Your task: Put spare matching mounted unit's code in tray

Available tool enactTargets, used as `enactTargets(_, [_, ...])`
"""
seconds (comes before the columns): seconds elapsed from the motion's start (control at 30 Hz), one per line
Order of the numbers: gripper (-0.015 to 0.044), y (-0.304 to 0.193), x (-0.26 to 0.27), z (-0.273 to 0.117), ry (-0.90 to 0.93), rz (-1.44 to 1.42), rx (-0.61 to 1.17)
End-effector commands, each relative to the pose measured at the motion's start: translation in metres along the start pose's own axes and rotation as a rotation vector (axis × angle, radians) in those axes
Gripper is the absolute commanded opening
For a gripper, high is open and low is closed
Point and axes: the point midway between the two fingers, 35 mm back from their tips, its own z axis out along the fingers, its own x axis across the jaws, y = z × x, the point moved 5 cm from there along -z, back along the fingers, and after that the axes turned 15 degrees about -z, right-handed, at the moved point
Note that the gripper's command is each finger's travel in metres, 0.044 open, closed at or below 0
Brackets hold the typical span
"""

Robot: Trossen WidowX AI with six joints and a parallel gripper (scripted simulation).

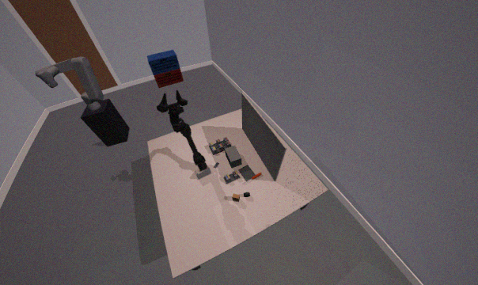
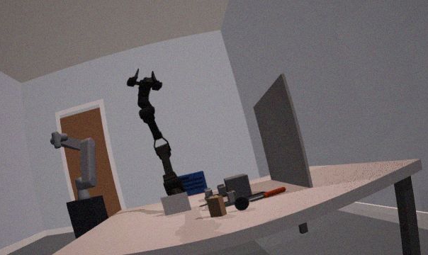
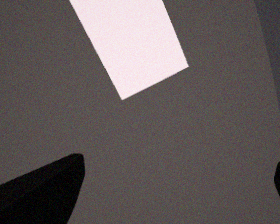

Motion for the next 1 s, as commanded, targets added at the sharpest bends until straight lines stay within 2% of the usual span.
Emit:
enactTargets(0.0, [0.0426, 0.0, 0.0, 0.0, 0.0, 0.0, 0.0])
enactTargets(0.23, [0.044, 0.004, -0.002, 0.001, -0.001, 0.021, -0.011])
enactTargets(0.43, [0.044, 0.047, -0.027, 0.009, -0.015, 0.278, -0.156])
enactTargets(0.7, [0.044, 0.139, -0.089, 0.01, 0.003, 0.775, -0.537])
enactTargets(0.97, [0.044, 0.216, -0.177, -0.02, 0.121, 1.228, -0.999])
